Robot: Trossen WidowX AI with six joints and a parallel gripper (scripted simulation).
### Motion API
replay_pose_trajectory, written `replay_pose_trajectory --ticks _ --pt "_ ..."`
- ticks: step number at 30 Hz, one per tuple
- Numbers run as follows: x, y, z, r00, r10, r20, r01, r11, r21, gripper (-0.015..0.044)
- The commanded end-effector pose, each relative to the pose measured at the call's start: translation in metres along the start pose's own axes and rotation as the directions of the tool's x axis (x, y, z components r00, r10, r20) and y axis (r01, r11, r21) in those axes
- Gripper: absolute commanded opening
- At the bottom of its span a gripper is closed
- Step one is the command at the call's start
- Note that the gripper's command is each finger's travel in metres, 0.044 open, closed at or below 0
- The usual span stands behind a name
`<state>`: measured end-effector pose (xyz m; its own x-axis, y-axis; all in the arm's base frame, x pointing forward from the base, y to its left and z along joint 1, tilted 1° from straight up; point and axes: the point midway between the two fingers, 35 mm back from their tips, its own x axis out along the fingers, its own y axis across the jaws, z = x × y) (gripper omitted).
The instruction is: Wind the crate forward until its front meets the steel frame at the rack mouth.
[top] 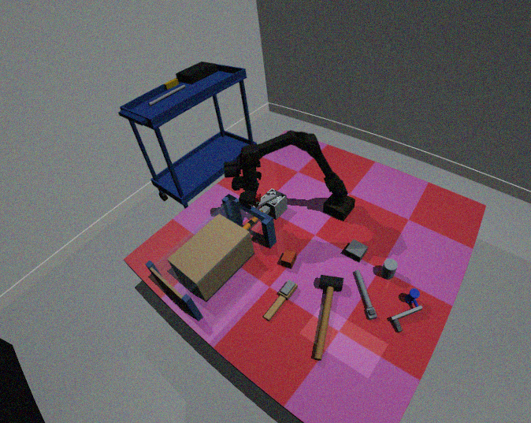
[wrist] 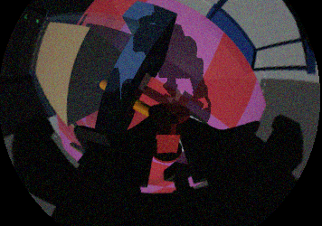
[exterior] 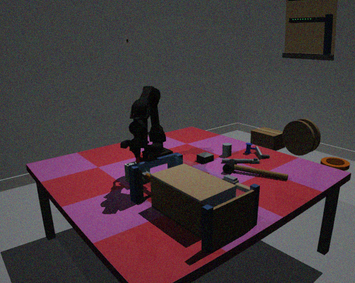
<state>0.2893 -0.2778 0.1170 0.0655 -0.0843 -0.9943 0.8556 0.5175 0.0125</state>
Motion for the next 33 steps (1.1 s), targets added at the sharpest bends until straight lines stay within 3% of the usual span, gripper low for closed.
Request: replay_pose_trajectory --ticks 1,33 --pt "0.012 0.013 -0.025 0.997 0.006 -0.079 -0.008 1.0 -0.019 0.0" --pt "0.009 0.029 -0.073 0.996 0.008 -0.083 -0.009 1.0 -0.019 0.0"
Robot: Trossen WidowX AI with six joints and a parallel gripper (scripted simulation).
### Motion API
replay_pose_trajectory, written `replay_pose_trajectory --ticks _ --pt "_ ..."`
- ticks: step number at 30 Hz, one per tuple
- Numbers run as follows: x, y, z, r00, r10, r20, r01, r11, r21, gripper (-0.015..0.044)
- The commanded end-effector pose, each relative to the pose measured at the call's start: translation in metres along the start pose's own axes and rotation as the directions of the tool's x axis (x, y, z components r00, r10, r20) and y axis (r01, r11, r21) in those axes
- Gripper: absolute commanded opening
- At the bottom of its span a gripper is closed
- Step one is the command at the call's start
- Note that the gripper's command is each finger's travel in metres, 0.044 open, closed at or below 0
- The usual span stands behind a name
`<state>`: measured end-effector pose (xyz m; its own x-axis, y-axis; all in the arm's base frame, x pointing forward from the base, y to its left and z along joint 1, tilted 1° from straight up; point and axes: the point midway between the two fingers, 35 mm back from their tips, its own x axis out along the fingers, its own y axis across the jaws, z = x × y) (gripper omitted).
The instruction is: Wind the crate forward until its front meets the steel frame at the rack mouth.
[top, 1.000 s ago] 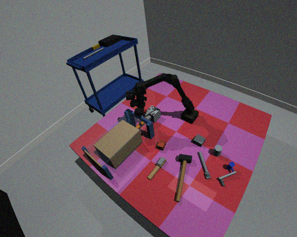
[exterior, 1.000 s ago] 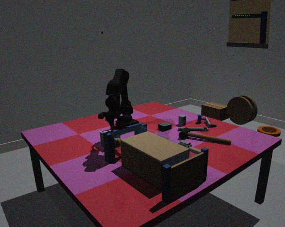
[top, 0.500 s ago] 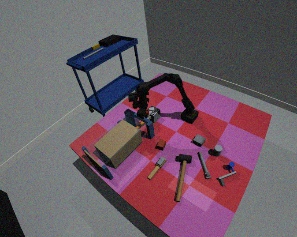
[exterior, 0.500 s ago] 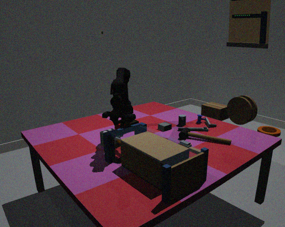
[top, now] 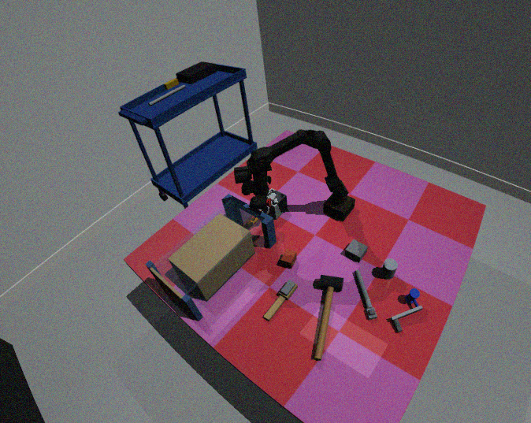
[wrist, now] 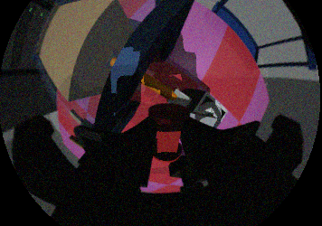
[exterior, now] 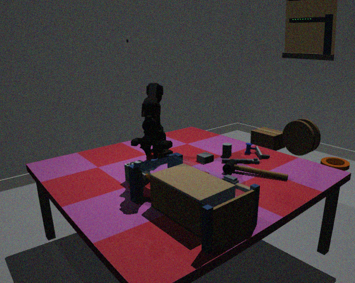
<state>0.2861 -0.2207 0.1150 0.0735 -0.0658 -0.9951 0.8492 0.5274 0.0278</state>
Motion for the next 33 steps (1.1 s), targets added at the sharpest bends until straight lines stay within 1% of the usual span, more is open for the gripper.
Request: replay_pose_trajectory --ticks 1,33 --pt "0.012 0.002 -0.023 0.997 -0.008 -0.072 0.007 1.0 -0.009 0.0" --pt "0.009 -0.007 -0.072 0.997 -0.009 -0.076 0.008 1.0 -0.009 0.0"
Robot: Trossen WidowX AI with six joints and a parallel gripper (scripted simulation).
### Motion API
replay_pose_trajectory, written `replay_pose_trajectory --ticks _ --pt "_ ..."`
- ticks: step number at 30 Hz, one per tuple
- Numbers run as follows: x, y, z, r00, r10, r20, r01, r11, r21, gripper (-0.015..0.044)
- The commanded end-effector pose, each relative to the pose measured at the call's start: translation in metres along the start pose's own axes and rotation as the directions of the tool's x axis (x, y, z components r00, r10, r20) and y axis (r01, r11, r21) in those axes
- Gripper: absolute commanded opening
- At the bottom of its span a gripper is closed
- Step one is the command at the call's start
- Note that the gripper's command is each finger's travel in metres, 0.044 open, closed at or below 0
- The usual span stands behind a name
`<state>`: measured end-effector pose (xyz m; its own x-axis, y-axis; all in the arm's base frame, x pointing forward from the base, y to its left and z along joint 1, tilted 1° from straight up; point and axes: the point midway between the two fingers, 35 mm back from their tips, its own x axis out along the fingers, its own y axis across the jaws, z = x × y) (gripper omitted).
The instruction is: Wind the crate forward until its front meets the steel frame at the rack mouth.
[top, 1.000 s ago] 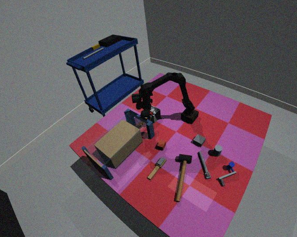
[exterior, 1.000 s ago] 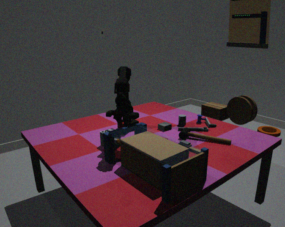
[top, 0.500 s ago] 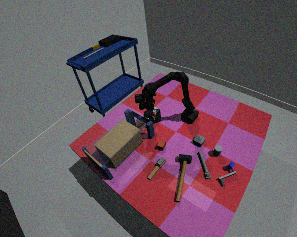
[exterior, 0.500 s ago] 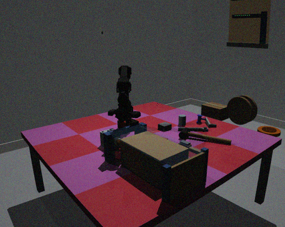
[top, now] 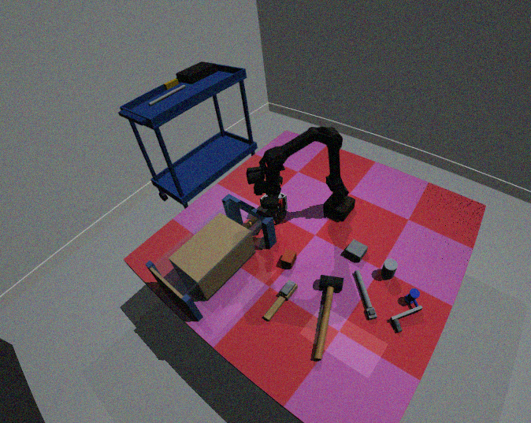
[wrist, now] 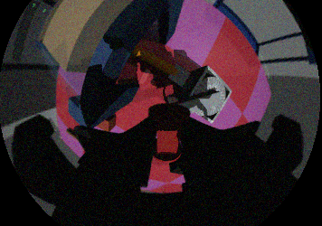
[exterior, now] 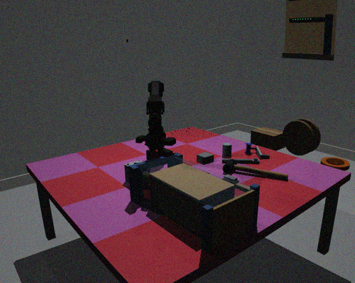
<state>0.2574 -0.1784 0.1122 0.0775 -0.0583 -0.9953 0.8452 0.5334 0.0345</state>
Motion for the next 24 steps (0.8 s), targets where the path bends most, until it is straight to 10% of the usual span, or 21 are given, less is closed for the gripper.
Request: replay_pose_trajectory --ticks 1,24 --pt "0.011 -0.005 -0.023 0.997 -0.016 -0.072 0.016 1.0 -0.002 0.0" --pt "0.009 -0.027 -0.052 0.997 -0.017 -0.074 0.017 1.0 -0.003 0.0"
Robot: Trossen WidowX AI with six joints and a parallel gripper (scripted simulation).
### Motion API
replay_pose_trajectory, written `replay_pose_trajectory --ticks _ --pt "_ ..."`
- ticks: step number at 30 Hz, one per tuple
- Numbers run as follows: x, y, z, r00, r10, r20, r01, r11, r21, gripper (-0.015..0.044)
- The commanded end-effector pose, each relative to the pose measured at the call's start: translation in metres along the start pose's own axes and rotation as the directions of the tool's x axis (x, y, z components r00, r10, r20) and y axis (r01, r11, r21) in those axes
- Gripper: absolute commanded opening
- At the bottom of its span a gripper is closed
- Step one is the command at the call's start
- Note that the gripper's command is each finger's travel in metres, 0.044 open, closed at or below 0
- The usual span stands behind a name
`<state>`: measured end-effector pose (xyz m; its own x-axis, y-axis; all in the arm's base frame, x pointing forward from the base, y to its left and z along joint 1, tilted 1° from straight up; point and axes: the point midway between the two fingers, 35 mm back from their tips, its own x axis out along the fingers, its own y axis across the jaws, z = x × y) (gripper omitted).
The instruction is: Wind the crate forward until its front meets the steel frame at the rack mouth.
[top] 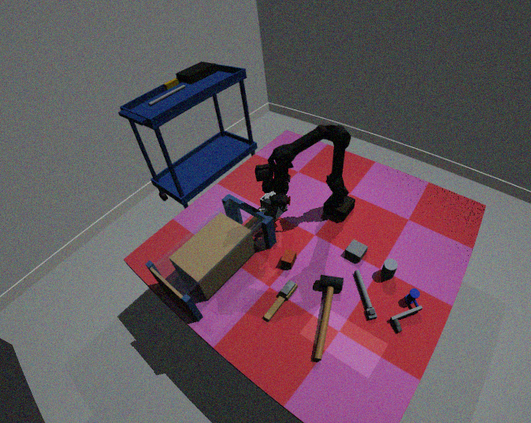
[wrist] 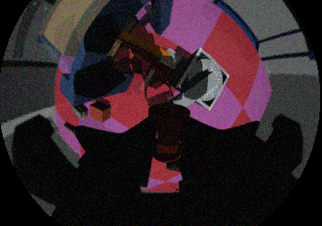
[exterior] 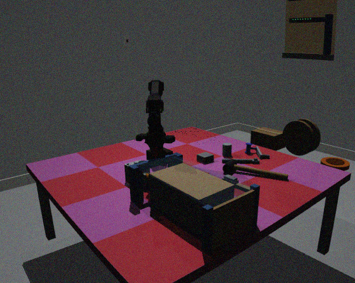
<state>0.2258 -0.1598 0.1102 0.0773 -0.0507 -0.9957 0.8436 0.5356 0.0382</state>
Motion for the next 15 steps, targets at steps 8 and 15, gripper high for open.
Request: replay_pose_trajectory --ticks 8,15 --pt "0.01 -0.019 -0.027 0.997 -0.022 -0.068 0.022 1.0 0.0 0.0" --pt "0.009 -0.029 -0.033 0.997 -0.023 -0.069 0.023 1.0 0.0 0.0"
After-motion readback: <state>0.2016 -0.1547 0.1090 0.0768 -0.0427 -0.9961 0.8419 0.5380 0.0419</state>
